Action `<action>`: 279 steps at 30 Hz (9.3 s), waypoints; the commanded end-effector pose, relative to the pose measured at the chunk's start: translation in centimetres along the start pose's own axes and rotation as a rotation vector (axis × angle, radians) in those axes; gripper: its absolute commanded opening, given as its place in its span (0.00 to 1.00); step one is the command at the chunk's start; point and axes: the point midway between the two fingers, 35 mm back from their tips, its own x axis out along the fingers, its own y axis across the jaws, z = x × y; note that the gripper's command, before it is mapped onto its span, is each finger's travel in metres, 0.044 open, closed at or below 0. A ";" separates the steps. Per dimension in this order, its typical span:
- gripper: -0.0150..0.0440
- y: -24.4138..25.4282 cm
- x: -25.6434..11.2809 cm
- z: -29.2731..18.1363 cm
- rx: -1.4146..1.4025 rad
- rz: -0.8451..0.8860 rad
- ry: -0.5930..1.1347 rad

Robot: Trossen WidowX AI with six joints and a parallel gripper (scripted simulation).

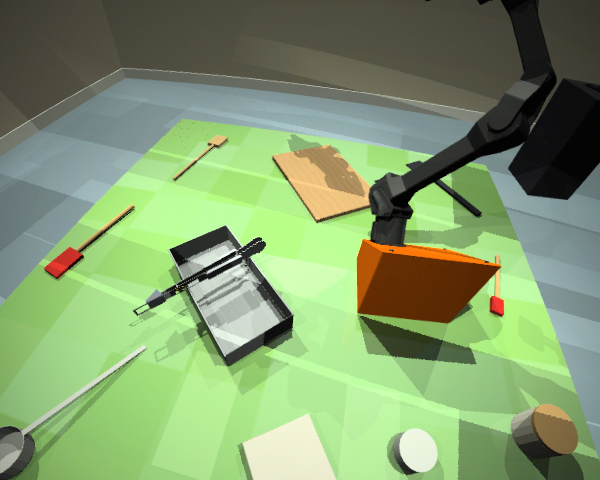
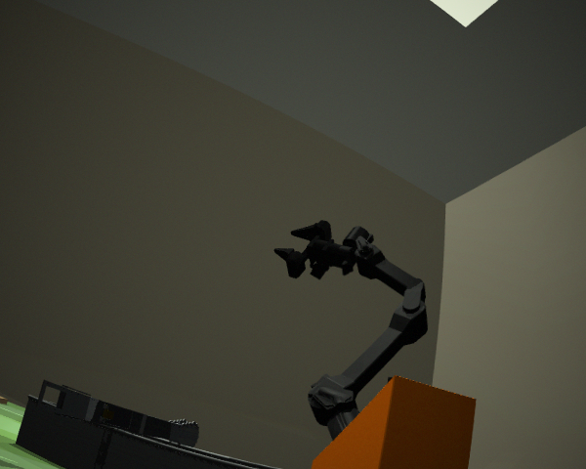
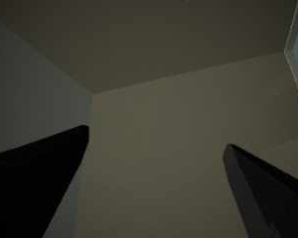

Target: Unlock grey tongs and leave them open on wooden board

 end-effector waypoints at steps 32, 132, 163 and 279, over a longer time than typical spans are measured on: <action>1.00 -25.3 12.5 -5.3 -0.104 -0.605 0.352; 1.00 -69.2 -29.7 -34.6 -2.067 -0.407 2.737; 0.38 -70.3 -30.0 -34.1 -2.061 -0.414 2.732; 0.00 -52.0 -4.2 3.8 -1.295 -1.752 1.020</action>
